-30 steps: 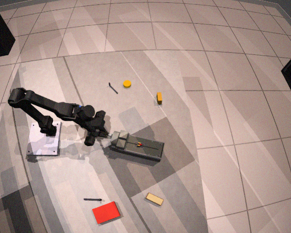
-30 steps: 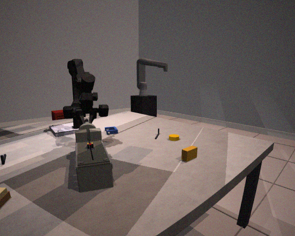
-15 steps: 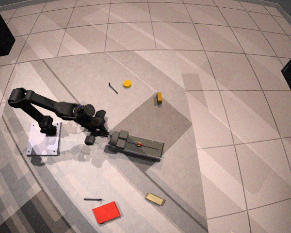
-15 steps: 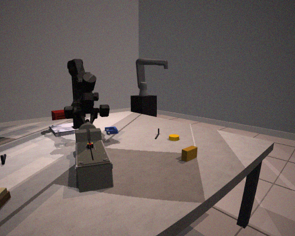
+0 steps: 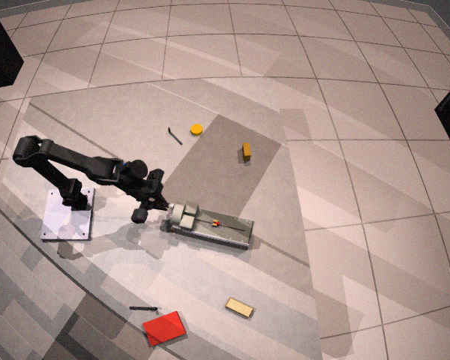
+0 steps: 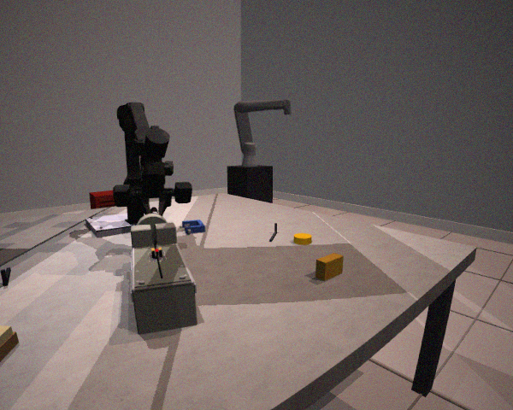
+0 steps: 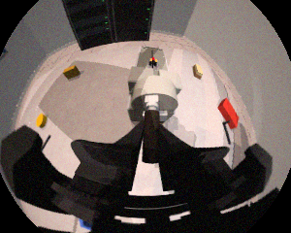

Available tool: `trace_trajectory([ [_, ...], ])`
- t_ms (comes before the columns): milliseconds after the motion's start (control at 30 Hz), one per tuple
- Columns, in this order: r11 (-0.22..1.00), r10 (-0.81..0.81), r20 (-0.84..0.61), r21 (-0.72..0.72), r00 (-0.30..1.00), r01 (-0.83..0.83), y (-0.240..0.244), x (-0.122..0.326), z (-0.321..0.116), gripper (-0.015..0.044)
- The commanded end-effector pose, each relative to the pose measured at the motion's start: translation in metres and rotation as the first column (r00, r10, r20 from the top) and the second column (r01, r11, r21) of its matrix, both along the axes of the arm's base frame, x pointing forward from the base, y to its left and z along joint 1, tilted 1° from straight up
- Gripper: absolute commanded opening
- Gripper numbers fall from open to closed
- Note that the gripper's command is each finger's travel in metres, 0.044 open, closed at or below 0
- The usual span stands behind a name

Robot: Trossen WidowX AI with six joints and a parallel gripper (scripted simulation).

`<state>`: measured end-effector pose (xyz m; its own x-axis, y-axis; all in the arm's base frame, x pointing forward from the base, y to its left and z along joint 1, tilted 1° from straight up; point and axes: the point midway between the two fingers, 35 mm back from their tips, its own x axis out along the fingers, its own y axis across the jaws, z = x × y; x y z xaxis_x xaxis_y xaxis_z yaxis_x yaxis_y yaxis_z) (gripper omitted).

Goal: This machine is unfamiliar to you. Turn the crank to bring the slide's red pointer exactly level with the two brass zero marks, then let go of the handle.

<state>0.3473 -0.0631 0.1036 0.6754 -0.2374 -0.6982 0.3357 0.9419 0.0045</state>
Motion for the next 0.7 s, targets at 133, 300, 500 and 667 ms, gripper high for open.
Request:
trace_trajectory([
  [133, 1.0, 0.022, 0.001, 0.013, 1.0, -0.022, 0.0094, 0.0032, -0.0036, 0.0],
  [300, 1.0, 0.022, 0.001, 0.013, 1.0, -0.022, 0.0108, 0.0037, -0.0049, 0.0],
  [500, 1.0, 0.022, 0.001, 0.013, 1.0, -0.022, 0.0126, 0.0044, -0.0066, 0.0],
  [667, 1.0, 0.022, 0.001, 0.013, 1.0, -0.022, 0.014, 0.0049, -0.0083, 0.0],
])
